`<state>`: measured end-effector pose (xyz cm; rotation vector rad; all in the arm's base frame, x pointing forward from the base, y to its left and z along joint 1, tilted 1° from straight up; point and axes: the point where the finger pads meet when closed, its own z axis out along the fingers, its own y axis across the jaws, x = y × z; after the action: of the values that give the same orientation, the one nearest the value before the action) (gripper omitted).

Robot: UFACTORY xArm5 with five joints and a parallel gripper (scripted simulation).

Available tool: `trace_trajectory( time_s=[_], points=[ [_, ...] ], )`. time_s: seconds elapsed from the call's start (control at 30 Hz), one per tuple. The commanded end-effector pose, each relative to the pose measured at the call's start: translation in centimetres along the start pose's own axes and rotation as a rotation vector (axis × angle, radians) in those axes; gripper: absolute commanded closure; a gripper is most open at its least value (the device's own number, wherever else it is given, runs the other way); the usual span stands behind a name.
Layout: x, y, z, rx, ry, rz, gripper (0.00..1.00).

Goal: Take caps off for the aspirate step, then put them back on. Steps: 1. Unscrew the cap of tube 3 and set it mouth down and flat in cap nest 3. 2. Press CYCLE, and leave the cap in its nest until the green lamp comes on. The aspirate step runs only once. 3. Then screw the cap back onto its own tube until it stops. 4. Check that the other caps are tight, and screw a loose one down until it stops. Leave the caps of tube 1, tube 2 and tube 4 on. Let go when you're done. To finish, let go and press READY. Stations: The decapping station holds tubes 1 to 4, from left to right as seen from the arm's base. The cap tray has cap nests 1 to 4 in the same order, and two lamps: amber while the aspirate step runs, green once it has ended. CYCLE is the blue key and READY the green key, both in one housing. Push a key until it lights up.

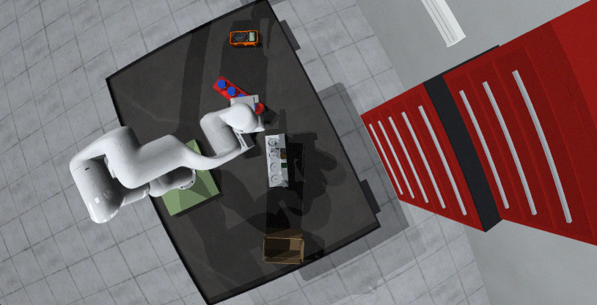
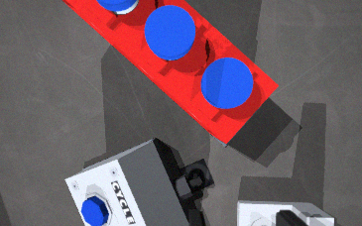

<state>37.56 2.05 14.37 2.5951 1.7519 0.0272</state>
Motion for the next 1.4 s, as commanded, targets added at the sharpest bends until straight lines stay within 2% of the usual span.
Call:
trace_trajectory(
  time_s=[0.0, 1.37],
  points=[
    [0.04, 0.1, -0.11, -0.001, 0.003, -0.064, 0.54],
    [0.04, 0.1, -0.11, 0.002, -0.002, -0.681, 0.54]
  ],
)
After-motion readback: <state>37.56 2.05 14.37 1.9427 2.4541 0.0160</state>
